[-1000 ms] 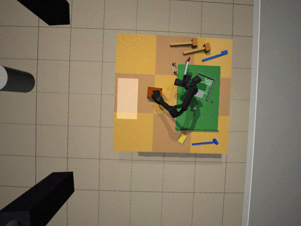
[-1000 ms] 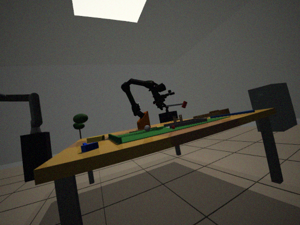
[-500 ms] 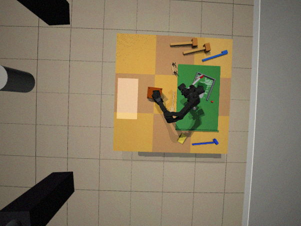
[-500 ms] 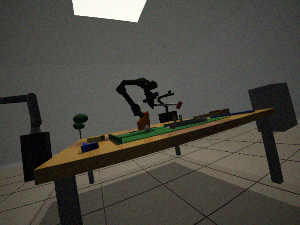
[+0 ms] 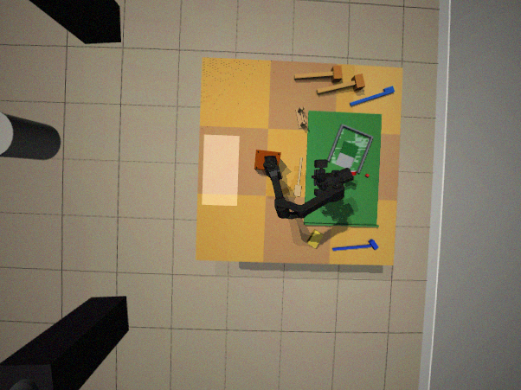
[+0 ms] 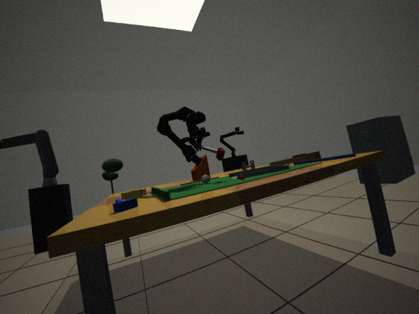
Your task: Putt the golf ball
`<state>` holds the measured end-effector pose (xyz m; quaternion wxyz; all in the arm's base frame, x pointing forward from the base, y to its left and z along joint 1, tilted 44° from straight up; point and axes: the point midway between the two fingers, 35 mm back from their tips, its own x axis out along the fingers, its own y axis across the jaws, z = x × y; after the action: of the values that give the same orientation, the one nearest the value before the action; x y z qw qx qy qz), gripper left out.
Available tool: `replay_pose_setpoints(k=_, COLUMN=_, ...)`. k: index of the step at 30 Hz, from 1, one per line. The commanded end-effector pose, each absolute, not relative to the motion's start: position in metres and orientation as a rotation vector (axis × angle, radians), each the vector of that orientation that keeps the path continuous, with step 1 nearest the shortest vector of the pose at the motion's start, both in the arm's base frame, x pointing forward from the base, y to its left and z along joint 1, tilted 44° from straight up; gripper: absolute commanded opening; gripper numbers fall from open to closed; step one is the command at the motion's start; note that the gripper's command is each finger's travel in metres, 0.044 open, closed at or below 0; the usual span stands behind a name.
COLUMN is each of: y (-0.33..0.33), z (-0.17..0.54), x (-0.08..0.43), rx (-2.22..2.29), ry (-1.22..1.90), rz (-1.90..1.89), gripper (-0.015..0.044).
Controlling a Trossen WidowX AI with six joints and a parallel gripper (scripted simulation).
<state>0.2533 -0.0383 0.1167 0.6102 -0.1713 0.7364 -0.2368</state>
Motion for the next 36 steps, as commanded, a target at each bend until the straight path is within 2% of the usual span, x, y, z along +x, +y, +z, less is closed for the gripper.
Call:
replay_pose_setpoints(k=1, y=-0.054, z=0.142, x=0.243, rx=-0.266, ry=1.622, rz=-0.727, gripper=0.0000)
replay_pose_setpoints(k=7, y=-0.070, z=0.167, x=0.228, rx=-0.121, ry=1.529, rz=-0.924, gripper=0.0000)
replay_pose_setpoints(k=15, y=-0.071, z=0.168, x=0.227, rx=-0.117, ry=1.526, rz=-0.930, gripper=0.0000)
replay_pose_setpoints(k=36, y=-0.102, z=0.135, x=0.226, rx=-0.116, ry=1.652, rz=-1.020, gripper=0.0000)
